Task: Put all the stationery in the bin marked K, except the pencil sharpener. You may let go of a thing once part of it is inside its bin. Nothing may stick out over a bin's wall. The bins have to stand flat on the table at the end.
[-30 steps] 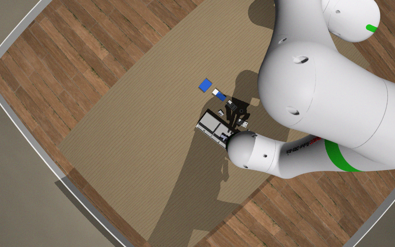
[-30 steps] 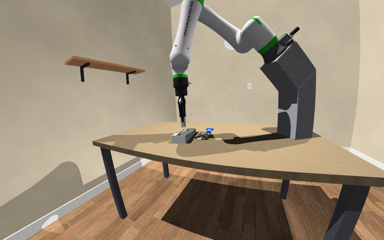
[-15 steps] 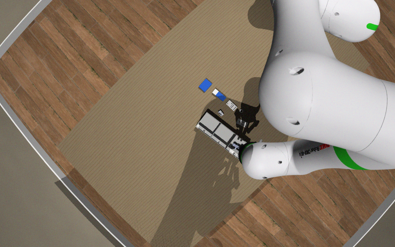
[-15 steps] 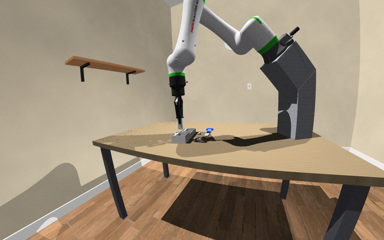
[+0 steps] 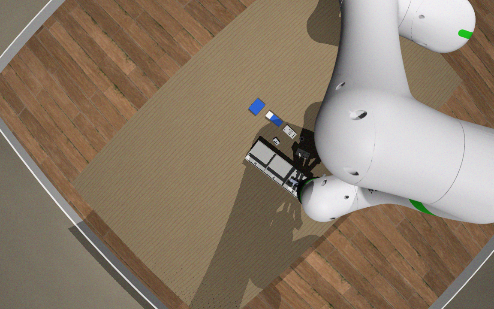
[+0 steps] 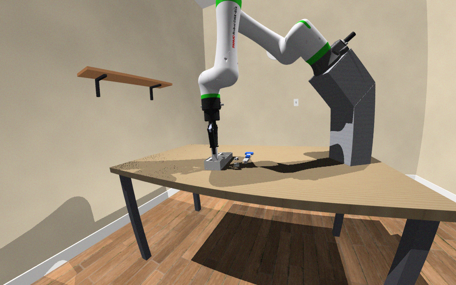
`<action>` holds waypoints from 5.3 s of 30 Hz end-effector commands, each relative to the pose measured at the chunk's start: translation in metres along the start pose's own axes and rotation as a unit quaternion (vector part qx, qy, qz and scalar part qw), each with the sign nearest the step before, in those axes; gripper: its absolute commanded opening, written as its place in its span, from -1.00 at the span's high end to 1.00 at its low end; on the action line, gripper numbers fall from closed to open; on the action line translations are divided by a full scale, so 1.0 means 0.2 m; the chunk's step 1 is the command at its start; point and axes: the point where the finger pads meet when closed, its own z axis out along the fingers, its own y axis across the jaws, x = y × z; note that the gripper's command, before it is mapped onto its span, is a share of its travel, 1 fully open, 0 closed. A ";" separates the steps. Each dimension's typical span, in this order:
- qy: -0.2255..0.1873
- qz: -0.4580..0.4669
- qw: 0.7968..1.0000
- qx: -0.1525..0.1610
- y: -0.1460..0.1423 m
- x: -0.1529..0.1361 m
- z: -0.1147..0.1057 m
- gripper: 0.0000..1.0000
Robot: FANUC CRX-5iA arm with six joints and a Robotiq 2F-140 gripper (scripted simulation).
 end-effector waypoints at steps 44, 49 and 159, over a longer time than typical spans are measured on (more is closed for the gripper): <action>0.004 0.000 1.000 -0.004 0.00 0.00 0.12 0.89; 0.004 0.000 1.000 -0.004 0.00 0.00 0.12 0.89; 0.015 0.678 0.734 -0.024 0.97 -0.83 -0.17 0.53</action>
